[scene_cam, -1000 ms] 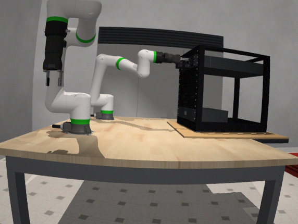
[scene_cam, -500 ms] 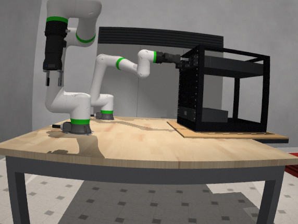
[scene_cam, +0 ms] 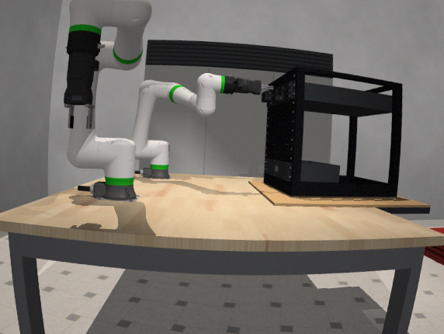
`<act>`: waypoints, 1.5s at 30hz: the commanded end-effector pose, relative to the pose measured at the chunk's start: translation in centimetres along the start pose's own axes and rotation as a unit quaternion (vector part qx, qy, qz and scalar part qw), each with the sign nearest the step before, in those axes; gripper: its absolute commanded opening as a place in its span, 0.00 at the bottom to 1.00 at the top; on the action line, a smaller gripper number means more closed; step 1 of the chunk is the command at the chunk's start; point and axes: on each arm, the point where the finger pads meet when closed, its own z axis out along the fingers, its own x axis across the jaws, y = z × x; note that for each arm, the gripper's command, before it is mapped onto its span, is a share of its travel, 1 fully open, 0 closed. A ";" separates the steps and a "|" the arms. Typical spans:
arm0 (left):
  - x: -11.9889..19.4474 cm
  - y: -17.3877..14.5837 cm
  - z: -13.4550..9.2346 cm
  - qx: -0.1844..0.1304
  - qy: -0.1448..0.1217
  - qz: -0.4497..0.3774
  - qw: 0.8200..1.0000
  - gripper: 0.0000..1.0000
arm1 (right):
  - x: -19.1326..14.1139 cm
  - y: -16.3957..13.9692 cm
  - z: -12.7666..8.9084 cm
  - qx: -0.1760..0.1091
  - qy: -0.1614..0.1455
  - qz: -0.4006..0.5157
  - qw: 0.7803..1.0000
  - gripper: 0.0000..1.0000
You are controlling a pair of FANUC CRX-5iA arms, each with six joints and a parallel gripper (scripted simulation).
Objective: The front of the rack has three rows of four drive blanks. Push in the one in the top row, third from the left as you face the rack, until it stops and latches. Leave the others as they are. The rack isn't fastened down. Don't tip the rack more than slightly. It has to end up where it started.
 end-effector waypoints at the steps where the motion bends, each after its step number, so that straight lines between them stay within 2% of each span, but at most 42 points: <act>1: -0.1 0.1 -2.2 0.000 -0.001 -0.001 1.000 0.00 | 0.0 0.0 -0.1 -0.001 0.000 0.000 1.000 1.00; 5: -0.1 0.1 -4.2 0.000 -0.001 -0.001 1.000 0.00 | 0.0 0.0 -0.1 -0.001 0.000 0.000 1.000 1.00; 16: -0.1 0.1 -5.6 0.000 -0.001 -0.001 1.000 0.00 | 0.0 0.0 -0.1 -0.001 0.000 0.000 1.000 1.00; 17: -0.1 0.1 -5.6 0.000 -0.001 -0.001 1.000 1.00 | 0.0 0.0 -0.1 -0.001 0.000 0.000 1.000 1.00; 45: -0.1 0.1 -5.6 0.000 -0.001 -0.001 1.000 1.00 | 0.0 0.0 -0.1 -0.001 0.000 0.000 1.000 1.00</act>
